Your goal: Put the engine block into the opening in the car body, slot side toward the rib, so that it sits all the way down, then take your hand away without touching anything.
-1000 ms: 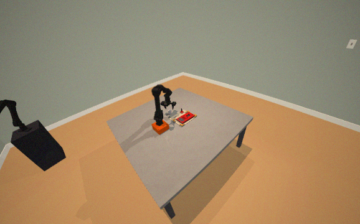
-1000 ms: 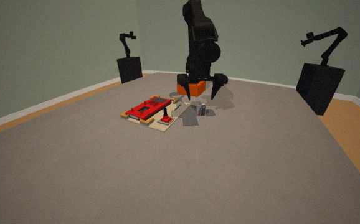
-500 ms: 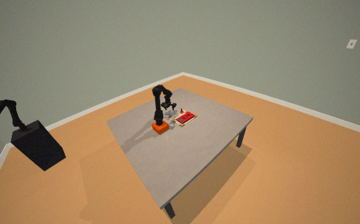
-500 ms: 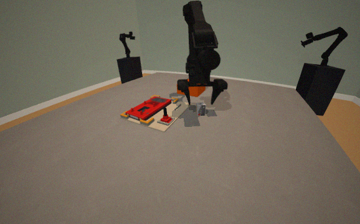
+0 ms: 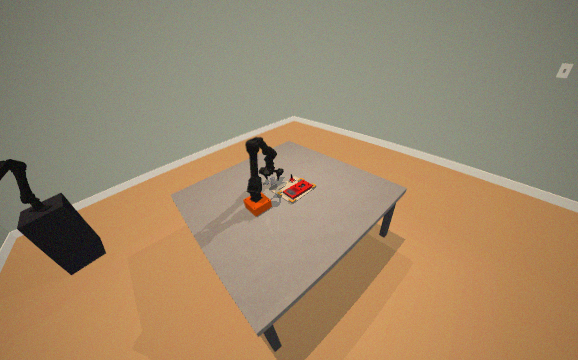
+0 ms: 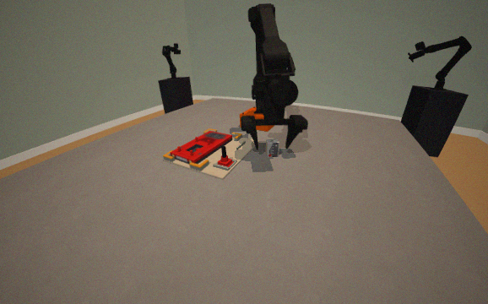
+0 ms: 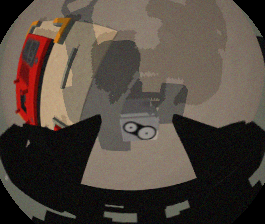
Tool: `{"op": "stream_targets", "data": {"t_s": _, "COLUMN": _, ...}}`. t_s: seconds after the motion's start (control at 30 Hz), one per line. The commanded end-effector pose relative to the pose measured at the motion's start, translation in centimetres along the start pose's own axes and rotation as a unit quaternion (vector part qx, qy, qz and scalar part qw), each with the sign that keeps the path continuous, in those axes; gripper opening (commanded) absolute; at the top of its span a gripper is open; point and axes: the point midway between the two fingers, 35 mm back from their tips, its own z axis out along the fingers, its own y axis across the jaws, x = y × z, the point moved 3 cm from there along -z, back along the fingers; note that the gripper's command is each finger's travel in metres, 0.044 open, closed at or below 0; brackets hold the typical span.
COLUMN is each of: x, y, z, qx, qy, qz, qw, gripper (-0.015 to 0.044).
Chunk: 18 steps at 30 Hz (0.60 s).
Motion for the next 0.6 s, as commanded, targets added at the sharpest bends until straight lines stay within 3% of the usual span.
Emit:
{"op": "stream_targets", "data": {"t_s": 0.0, "x": -0.22, "y": -0.07, "z": 0.96, "qx": 0.001, "qy": -0.005, "qz": -0.002, "qw": 1.000, "gripper": 0.0440}}
{"op": "stream_targets", "data": {"t_s": 0.1, "x": -0.25, "y": -0.08, "z": 1.19, "qx": 0.001, "qy": -0.005, "qz": -0.002, "qw": 1.000, "gripper": 0.0440}}
{"op": "stream_targets", "data": {"t_s": 0.47, "x": -0.25, "y": -0.08, "z": 1.19, "qx": 0.001, "qy": -0.005, "qz": -0.002, "qw": 1.000, "gripper": 0.0151}}
{"op": "stream_targets", "data": {"t_s": 0.57, "x": -0.25, "y": -0.08, "z": 1.19, "qx": 0.001, "qy": -0.005, "qz": -0.002, "qw": 1.000, "gripper": 0.0131}}
